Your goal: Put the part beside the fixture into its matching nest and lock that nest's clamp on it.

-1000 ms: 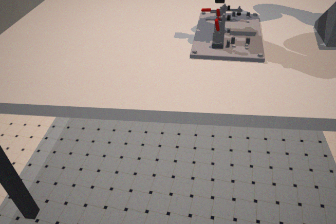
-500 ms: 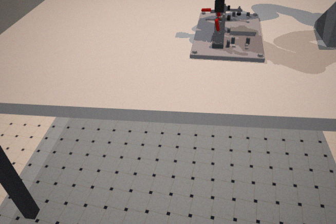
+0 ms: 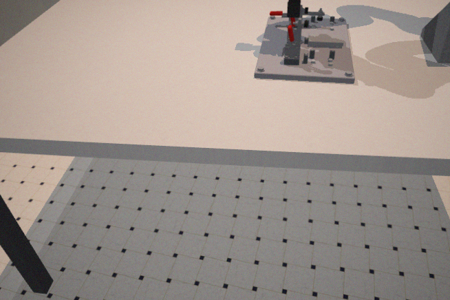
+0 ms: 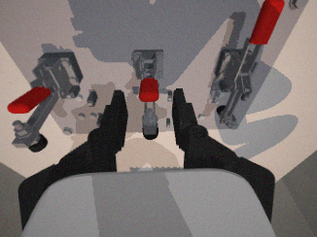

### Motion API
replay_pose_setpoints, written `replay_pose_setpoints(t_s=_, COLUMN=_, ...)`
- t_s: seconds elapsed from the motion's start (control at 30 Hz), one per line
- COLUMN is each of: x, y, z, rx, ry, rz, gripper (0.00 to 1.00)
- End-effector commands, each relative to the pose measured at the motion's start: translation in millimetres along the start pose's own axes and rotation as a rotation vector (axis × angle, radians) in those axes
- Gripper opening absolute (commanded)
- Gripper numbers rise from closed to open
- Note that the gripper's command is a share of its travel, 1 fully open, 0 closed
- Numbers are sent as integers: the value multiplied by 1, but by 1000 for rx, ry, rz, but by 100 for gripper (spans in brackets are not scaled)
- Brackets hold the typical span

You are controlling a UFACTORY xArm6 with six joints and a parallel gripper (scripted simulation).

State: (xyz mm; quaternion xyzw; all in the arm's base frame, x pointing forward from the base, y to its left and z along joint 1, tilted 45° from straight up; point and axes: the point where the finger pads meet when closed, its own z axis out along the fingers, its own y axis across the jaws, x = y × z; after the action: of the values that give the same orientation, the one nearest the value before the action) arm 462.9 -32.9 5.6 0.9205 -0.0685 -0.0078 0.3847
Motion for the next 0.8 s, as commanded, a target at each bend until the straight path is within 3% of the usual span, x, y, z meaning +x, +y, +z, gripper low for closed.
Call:
replay_pose_setpoints(t_s=0.0, x=1, y=0, z=-1, rx=2, ry=3, rz=1, gripper=47)
replay_pose_setpoints(t_s=0.3, x=1, y=0, z=4, rx=2, ry=3, rz=1, gripper=47)
replay_pose_setpoints(t_s=0.77, x=2, y=0, z=33, rx=2, ry=3, rz=1, gripper=47)
